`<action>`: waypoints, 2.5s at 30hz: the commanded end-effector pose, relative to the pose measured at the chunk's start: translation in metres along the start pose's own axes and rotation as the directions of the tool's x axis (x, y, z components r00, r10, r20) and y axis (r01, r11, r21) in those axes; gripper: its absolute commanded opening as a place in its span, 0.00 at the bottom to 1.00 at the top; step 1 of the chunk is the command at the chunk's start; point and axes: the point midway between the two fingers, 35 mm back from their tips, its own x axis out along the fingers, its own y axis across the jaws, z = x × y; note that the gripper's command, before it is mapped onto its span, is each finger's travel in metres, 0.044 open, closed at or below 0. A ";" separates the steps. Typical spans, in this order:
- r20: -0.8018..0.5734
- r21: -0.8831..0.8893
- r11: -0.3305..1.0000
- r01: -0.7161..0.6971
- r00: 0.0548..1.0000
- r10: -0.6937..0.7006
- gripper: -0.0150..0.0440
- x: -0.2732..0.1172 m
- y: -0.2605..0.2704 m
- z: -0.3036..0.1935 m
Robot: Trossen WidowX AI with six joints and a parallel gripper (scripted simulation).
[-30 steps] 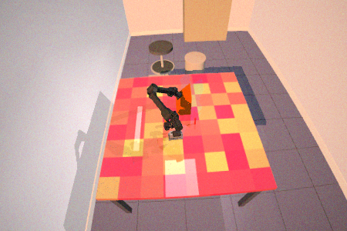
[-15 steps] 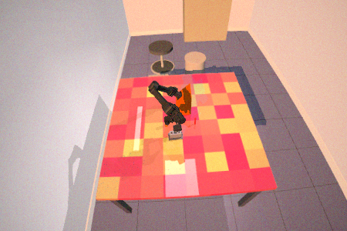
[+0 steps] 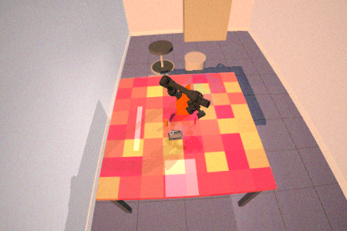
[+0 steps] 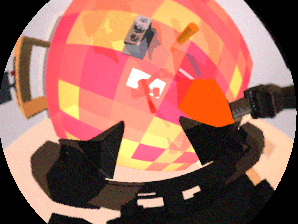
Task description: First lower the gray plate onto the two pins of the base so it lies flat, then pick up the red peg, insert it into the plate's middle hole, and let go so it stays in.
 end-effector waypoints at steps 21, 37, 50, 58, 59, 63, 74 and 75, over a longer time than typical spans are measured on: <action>0.004 -0.021 1.000 0.012 1.000 -0.012 1.00 0.046 -0.010 -0.009; 0.004 -0.021 1.000 0.011 1.000 -0.011 1.00 0.071 -0.009 -0.009; 0.005 -0.020 1.000 0.012 1.000 -0.012 1.00 0.092 -0.010 -0.009; 0.006 -0.020 1.000 0.013 1.000 -0.012 0.96 0.101 -0.011 -0.008; 0.006 -0.020 1.000 0.013 1.000 -0.012 0.91 0.101 -0.011 -0.008; 0.006 -0.020 1.000 0.013 1.000 -0.012 0.73 0.101 -0.011 -0.008; 0.006 -0.020 1.000 0.013 1.000 -0.012 0.28 0.101 -0.011 -0.008; 0.006 -0.020 1.000 0.013 1.000 -0.012 0.27 0.101 -0.011 -0.008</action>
